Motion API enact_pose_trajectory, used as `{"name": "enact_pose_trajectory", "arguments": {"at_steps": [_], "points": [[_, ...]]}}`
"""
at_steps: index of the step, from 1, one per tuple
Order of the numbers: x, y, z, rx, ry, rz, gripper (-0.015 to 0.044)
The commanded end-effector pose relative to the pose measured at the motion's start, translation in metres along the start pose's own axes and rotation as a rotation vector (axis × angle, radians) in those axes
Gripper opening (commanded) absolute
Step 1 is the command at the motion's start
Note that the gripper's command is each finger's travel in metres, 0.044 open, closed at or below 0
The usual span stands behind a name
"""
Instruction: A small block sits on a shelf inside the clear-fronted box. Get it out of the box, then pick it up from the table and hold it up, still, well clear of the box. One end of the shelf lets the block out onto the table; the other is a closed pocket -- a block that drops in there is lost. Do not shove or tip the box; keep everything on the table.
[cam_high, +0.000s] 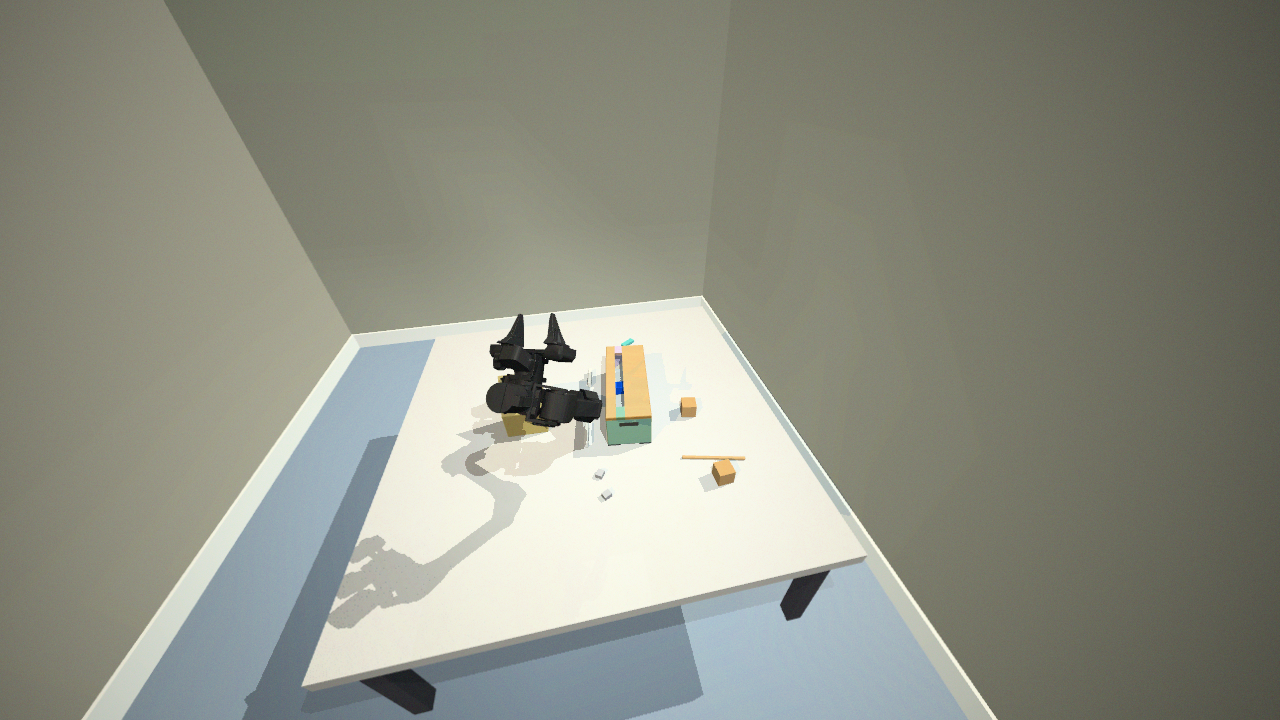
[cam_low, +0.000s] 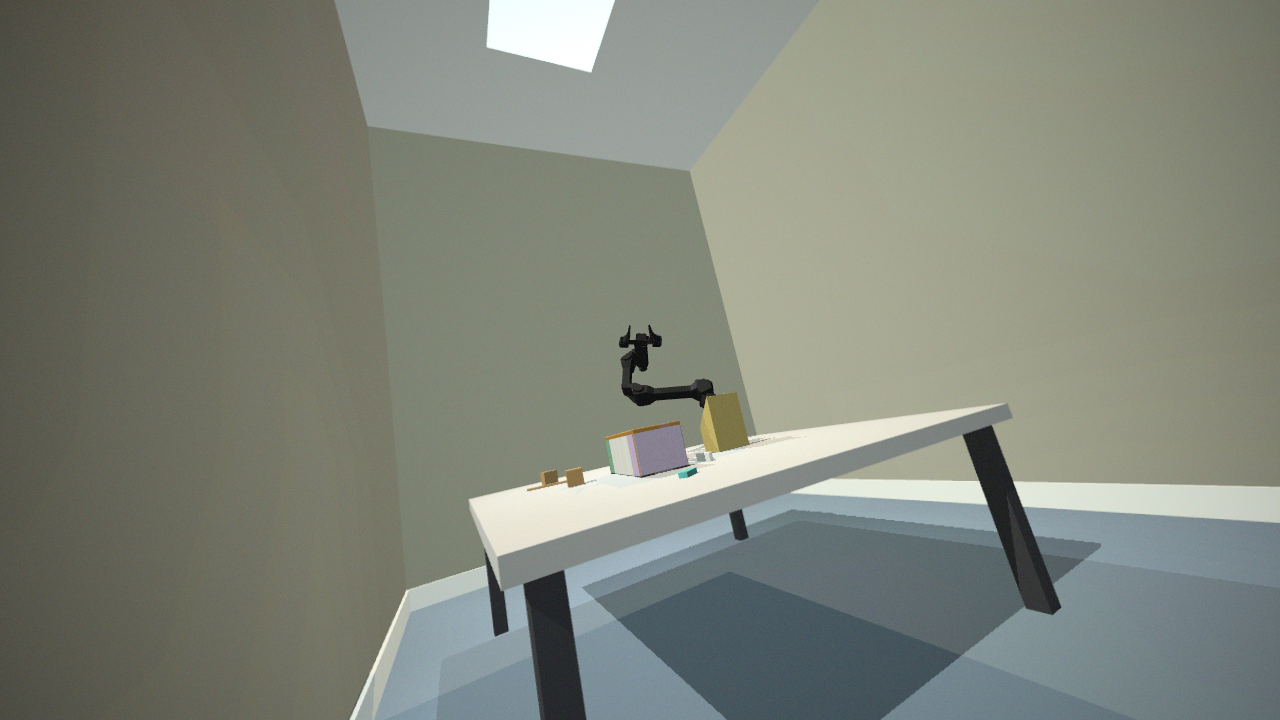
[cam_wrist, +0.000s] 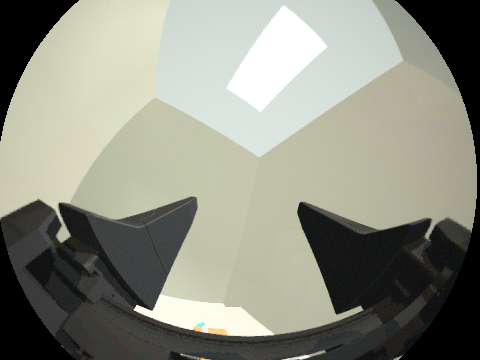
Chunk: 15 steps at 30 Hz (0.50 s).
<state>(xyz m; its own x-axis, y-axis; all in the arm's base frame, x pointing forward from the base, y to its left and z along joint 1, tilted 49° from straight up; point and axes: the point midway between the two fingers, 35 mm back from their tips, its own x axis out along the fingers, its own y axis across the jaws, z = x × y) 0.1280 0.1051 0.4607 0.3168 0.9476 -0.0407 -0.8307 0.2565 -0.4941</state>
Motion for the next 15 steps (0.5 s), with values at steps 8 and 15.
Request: {"name": "enact_pose_trajectory", "arguments": {"at_steps": [8,15], "points": [[0.001,0.046,0.014,0.039,0.156,-0.123,0.0400],[0.037,0.084,0.000,0.230,0.359,-0.320,0.0400]]}}
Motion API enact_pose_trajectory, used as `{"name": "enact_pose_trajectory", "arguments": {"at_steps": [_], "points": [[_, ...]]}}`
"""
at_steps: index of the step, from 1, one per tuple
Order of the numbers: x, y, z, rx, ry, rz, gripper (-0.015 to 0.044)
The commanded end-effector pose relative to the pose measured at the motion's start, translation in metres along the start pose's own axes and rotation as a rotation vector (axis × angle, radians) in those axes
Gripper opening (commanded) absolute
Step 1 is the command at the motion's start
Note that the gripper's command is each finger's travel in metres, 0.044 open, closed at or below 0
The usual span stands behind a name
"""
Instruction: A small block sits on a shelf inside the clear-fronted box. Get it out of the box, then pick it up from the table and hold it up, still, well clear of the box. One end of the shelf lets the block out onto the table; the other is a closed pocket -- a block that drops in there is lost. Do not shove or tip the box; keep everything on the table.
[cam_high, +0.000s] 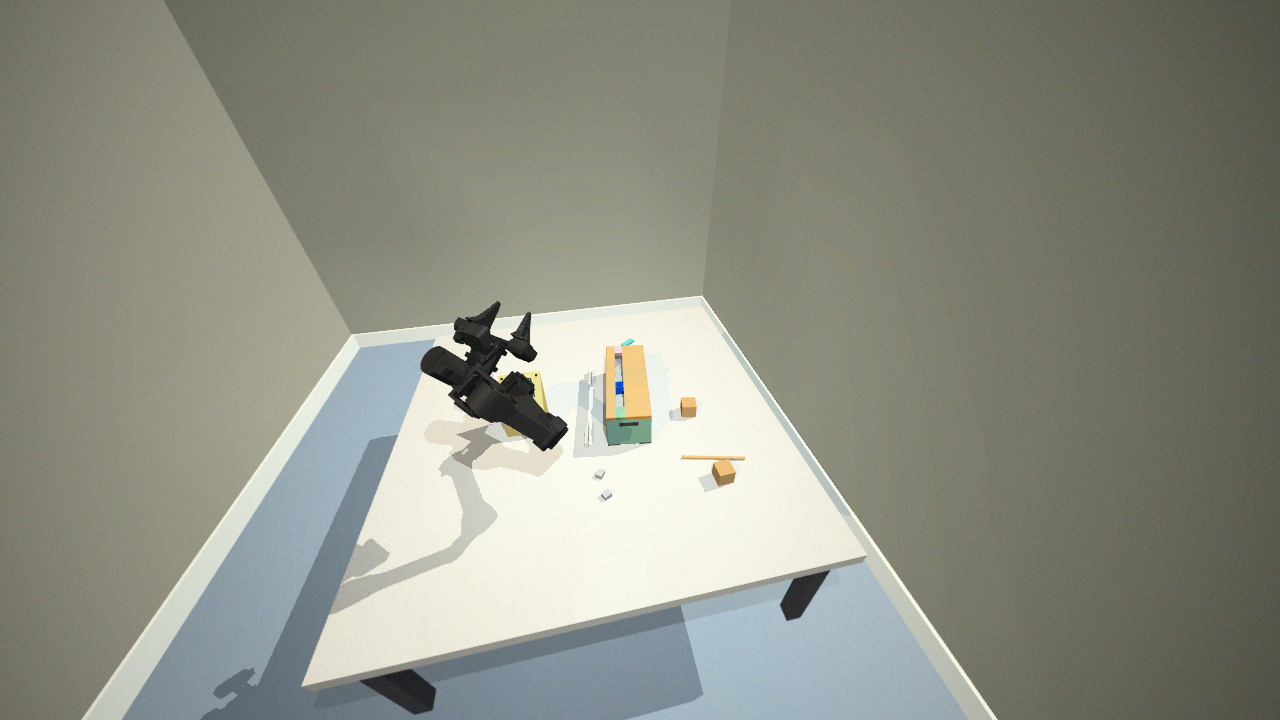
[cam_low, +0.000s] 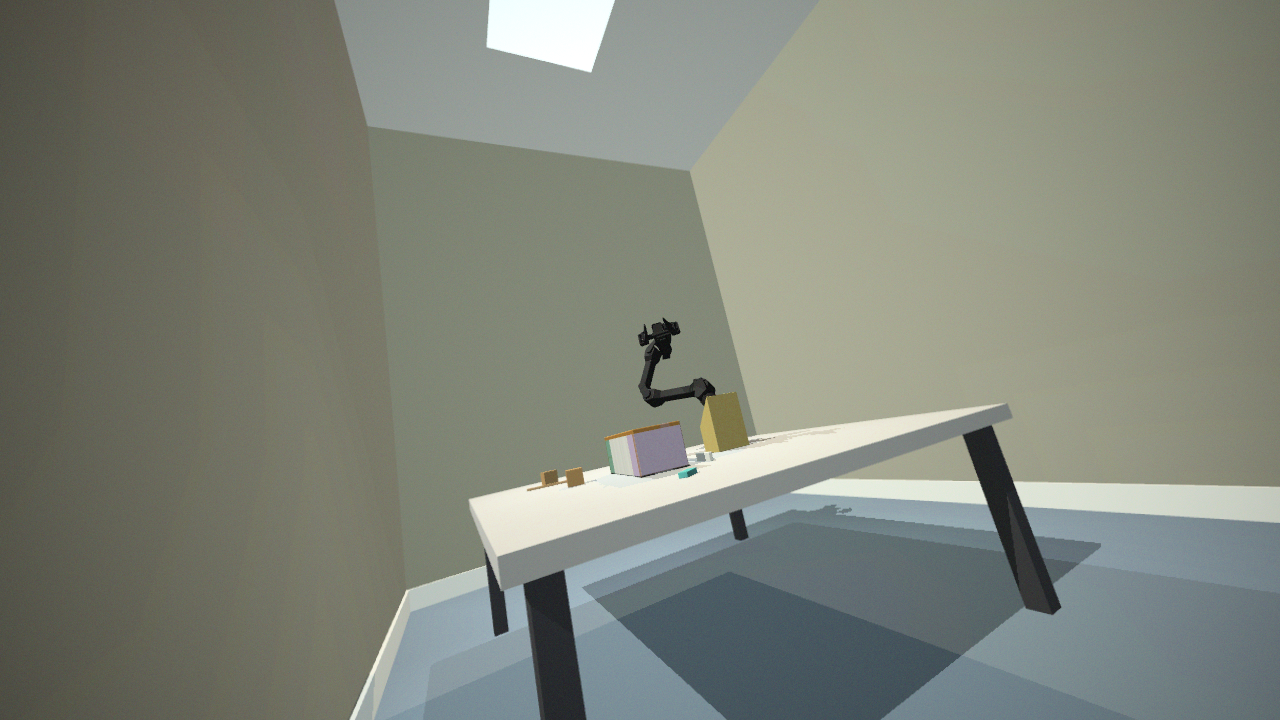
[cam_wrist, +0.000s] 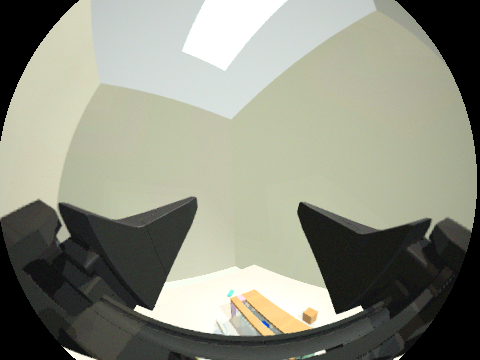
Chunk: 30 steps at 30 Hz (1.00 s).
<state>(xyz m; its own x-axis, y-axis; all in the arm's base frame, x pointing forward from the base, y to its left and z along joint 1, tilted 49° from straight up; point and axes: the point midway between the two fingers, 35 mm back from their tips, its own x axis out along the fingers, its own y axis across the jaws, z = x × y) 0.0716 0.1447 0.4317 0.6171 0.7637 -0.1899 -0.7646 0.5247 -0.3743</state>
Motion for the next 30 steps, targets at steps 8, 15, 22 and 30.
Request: {"name": "enact_pose_trajectory", "arguments": {"at_steps": [8,15,22,30], "points": [[0.081,0.033,-0.053,0.374,0.313,-0.327,0.0400],[0.135,0.015,-0.122,0.708,0.486,-0.618,0.0400],[0.165,-0.026,-0.221,1.047,0.624,-1.016,0.0400],[0.143,-0.071,-0.348,1.451,0.688,-1.566,0.0400]]}}
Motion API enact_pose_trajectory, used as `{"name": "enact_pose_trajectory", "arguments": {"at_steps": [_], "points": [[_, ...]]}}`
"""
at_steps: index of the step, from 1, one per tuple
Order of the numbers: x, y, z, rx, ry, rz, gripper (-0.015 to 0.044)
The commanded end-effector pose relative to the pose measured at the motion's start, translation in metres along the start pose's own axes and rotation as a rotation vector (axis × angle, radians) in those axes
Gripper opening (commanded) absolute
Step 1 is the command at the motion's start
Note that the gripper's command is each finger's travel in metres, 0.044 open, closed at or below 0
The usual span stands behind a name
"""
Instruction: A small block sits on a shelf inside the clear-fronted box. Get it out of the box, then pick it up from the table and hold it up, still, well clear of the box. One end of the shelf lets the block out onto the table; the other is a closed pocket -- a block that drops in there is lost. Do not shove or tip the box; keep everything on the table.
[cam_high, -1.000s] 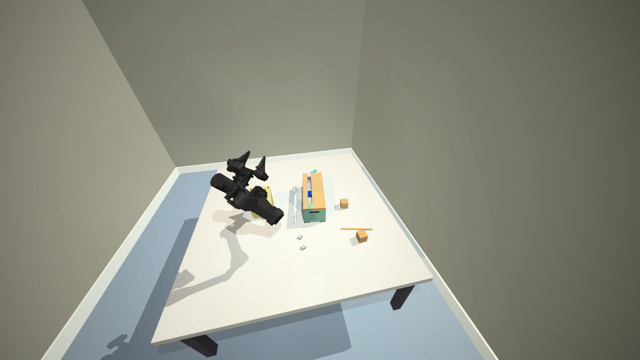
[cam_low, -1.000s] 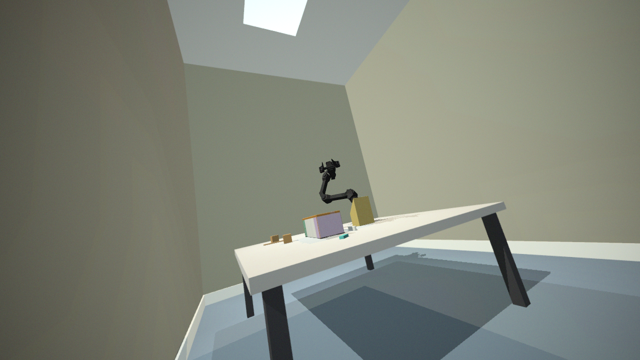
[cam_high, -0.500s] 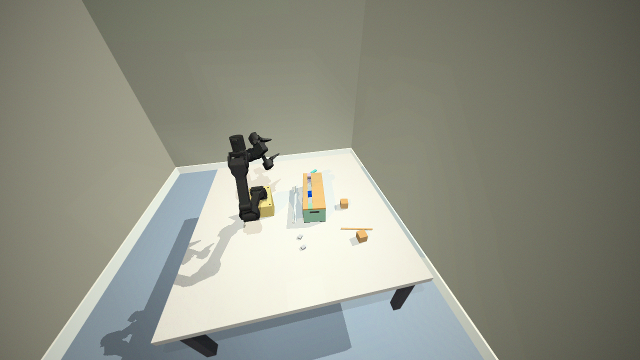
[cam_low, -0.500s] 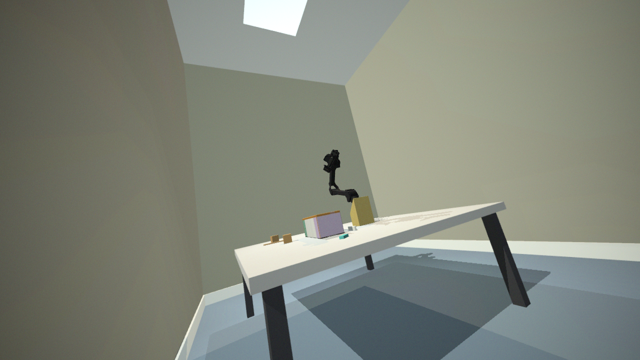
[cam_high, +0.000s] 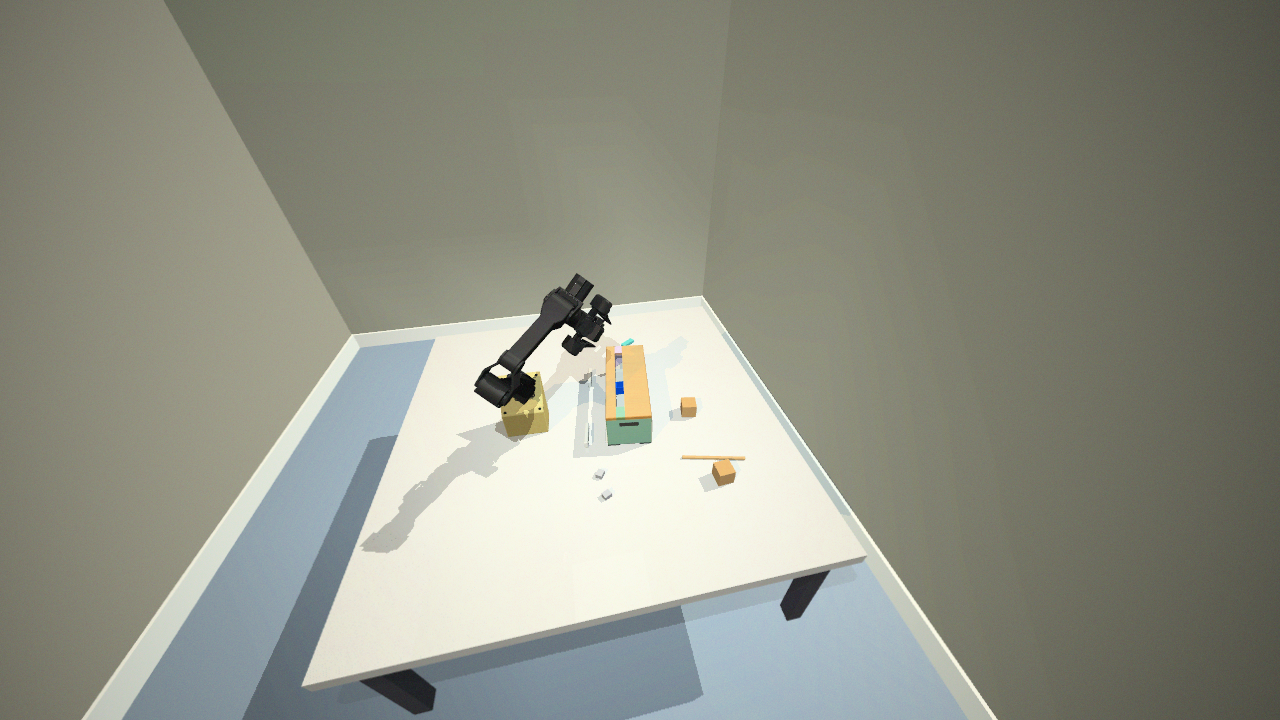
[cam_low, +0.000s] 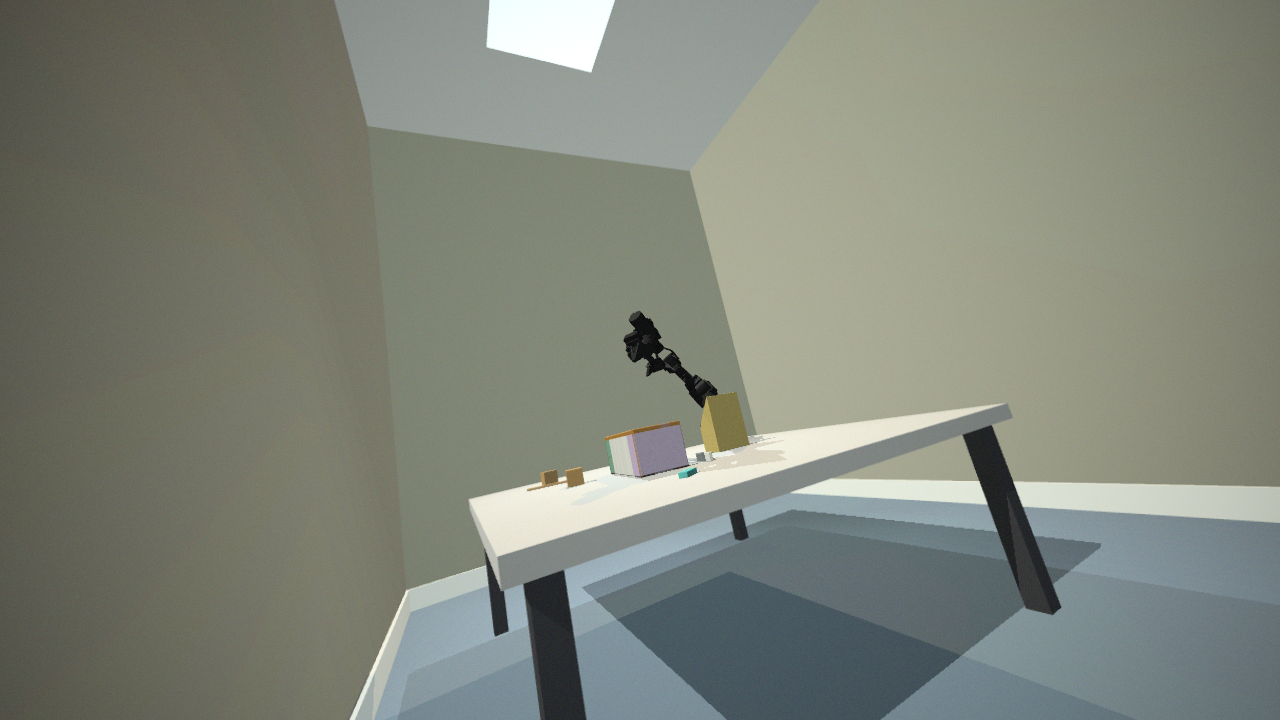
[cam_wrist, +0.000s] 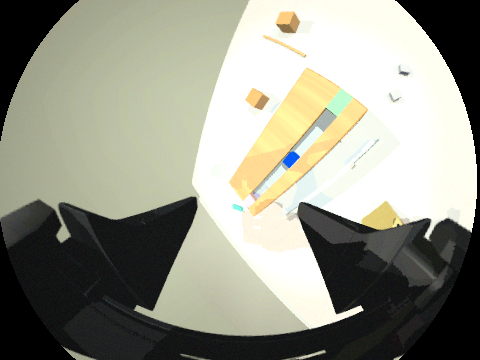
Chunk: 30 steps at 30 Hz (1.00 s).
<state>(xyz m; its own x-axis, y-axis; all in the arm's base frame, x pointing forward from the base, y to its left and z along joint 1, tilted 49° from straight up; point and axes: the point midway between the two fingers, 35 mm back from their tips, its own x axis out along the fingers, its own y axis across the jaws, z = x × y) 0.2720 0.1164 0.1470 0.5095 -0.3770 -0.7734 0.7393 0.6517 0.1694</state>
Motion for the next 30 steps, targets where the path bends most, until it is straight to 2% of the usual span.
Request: {"name": "enact_pose_trajectory", "arguments": {"at_steps": [1,6,8,30], "points": [[0.055,-0.030,0.006,0.235,0.029,-0.196,0.0400],[0.118,-0.088,0.012,0.596,0.042,-0.473,0.0400],[0.132,-0.106,0.011,0.694,0.041,-0.549,0.0400],[0.153,-0.121,0.014,0.707,0.042,-0.558,0.0400]]}}
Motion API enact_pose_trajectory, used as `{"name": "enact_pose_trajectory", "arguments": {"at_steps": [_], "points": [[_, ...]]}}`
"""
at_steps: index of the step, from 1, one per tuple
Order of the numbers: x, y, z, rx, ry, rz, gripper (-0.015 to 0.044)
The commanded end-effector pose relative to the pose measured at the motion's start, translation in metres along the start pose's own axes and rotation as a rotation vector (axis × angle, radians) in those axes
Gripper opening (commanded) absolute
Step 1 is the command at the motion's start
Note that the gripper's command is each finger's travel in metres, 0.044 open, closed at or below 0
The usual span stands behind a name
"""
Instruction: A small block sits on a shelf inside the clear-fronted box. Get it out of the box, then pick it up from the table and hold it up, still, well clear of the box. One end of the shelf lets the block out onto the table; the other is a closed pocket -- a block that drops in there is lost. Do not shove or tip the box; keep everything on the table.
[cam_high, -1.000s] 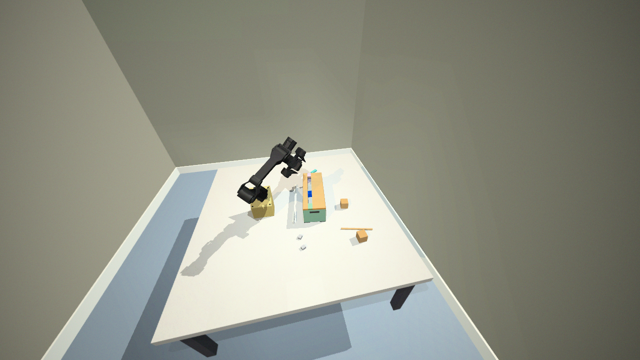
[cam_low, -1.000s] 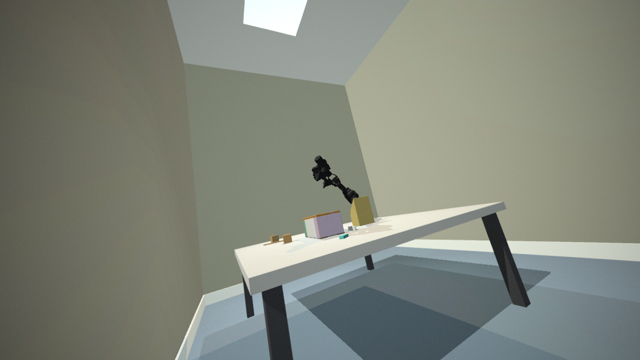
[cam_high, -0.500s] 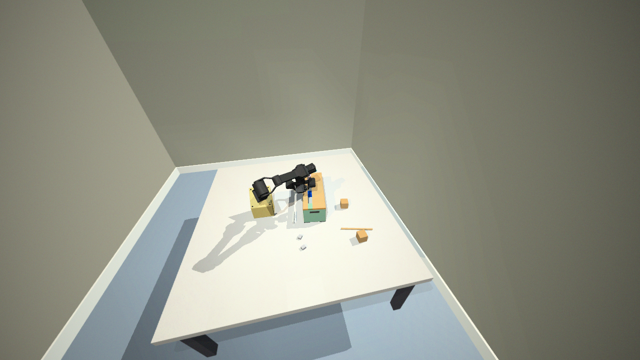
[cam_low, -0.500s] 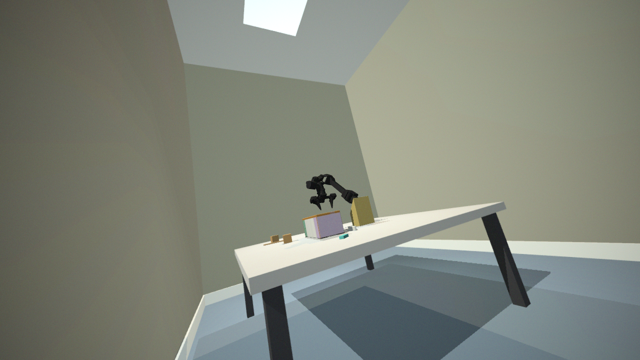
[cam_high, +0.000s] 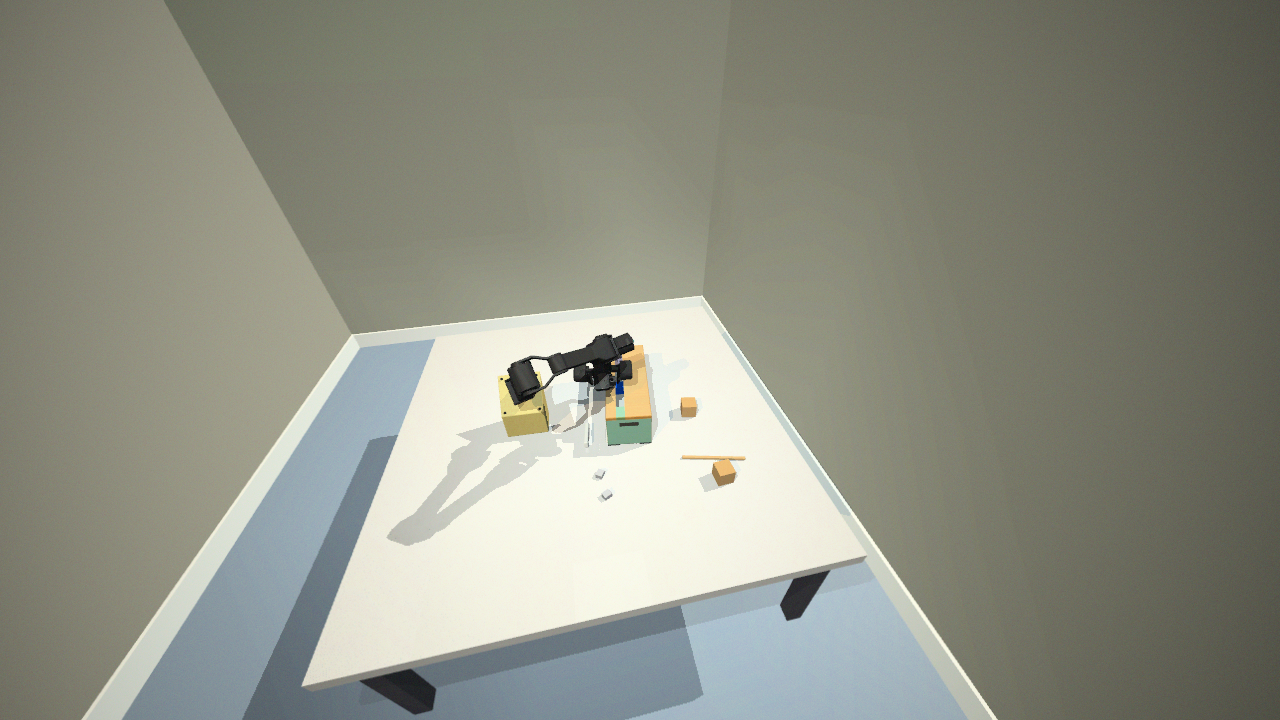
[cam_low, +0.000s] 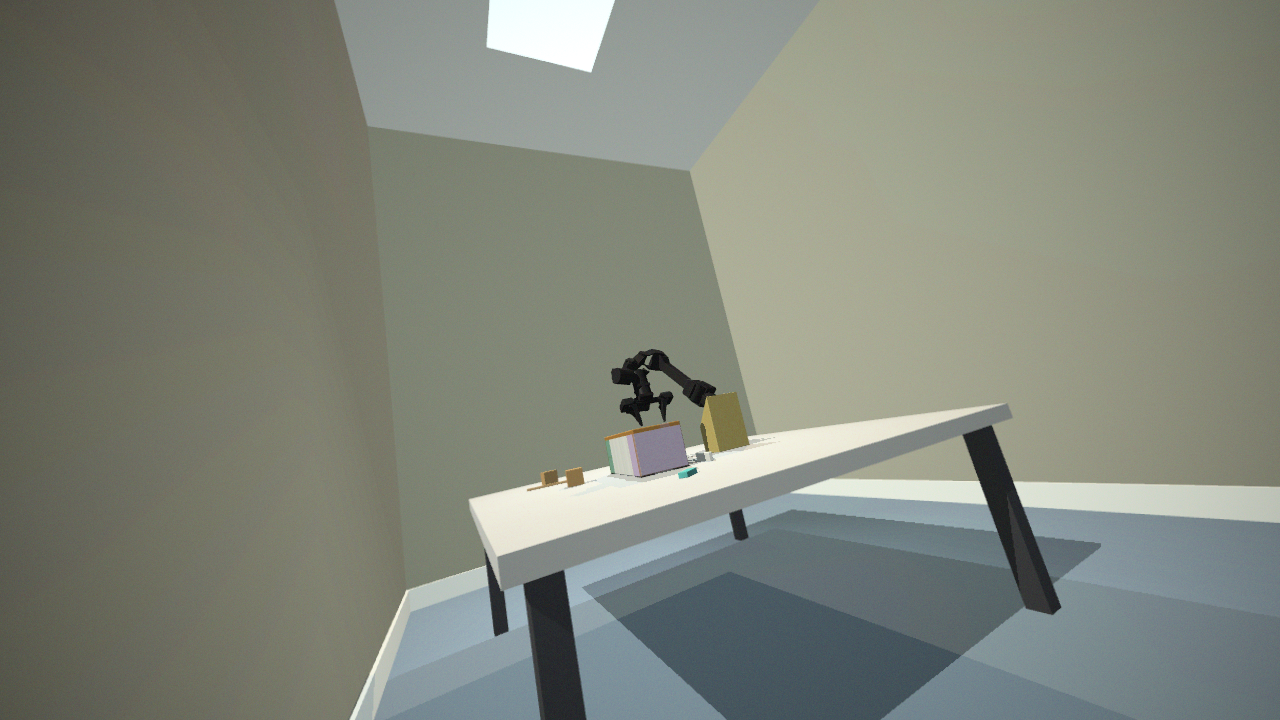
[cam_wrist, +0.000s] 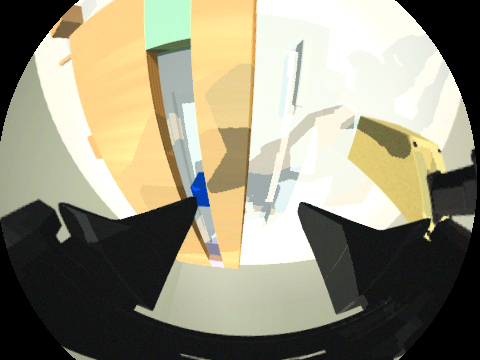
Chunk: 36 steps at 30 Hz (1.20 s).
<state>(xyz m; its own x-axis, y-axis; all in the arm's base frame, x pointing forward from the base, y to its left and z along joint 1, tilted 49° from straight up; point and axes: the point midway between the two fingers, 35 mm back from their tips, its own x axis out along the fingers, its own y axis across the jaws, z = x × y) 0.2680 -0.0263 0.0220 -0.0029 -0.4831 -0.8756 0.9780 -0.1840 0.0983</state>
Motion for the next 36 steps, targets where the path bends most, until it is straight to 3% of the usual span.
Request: {"name": "enact_pose_trajectory", "arguments": {"at_steps": [1,36], "points": [[0.007,-0.001,0.001,-0.008,-0.002,-0.008,0.0400],[0.048,0.002,0.019,0.001,0.000,0.000,0.0400]]}}
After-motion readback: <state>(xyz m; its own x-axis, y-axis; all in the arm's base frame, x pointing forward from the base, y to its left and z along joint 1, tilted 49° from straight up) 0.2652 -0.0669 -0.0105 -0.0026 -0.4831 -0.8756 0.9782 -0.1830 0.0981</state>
